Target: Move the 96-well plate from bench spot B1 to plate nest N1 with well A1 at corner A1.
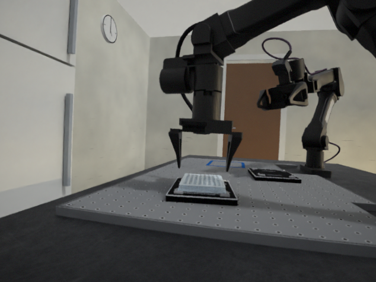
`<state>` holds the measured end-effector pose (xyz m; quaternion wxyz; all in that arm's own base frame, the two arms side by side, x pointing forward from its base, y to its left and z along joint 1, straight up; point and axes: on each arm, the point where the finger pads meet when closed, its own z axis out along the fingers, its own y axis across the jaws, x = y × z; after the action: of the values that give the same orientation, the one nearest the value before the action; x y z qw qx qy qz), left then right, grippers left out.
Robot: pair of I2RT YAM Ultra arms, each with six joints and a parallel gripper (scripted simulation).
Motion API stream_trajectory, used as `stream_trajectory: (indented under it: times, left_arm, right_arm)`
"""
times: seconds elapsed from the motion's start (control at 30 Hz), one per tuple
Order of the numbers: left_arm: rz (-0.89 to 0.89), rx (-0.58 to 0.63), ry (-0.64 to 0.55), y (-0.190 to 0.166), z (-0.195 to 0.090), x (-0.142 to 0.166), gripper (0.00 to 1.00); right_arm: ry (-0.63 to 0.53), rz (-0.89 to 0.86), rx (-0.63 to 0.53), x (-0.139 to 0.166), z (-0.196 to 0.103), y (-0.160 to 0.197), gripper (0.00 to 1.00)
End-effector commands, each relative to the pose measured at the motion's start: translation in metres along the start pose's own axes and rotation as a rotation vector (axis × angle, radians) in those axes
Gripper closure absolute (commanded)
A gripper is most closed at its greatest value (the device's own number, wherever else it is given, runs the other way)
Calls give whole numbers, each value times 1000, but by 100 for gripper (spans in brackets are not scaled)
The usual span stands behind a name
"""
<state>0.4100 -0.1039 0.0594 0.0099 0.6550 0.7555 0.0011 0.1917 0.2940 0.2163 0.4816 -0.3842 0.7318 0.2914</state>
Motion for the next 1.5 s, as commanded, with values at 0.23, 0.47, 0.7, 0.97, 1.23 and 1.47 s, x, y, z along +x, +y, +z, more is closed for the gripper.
stream_trajectory:
  times: [0.23,0.47,0.7,0.97,1.23,1.47]
  left_arm:
    - [-4,19,-5,8,-52,4,0]
    - [-6,22,-4,1,-81,-4,0]
    - [-193,-74,-92,18,-86,-9,0]
    - [-462,-140,-186,7,-94,-2,0]
    - [-735,-219,-267,-9,-101,5,0]
    - [-910,-266,-328,-17,-105,10,0]
  right_arm:
    - [-35,-2,1,-11,-4,1,0]
    - [-35,-2,1,-11,-4,1,0]
    - [-35,-2,1,-11,-4,1,0]
    - [-35,-2,1,-11,-4,1,0]
    - [-35,-2,1,-11,-4,1,0]
    - [-35,-2,1,-11,-4,1,0]
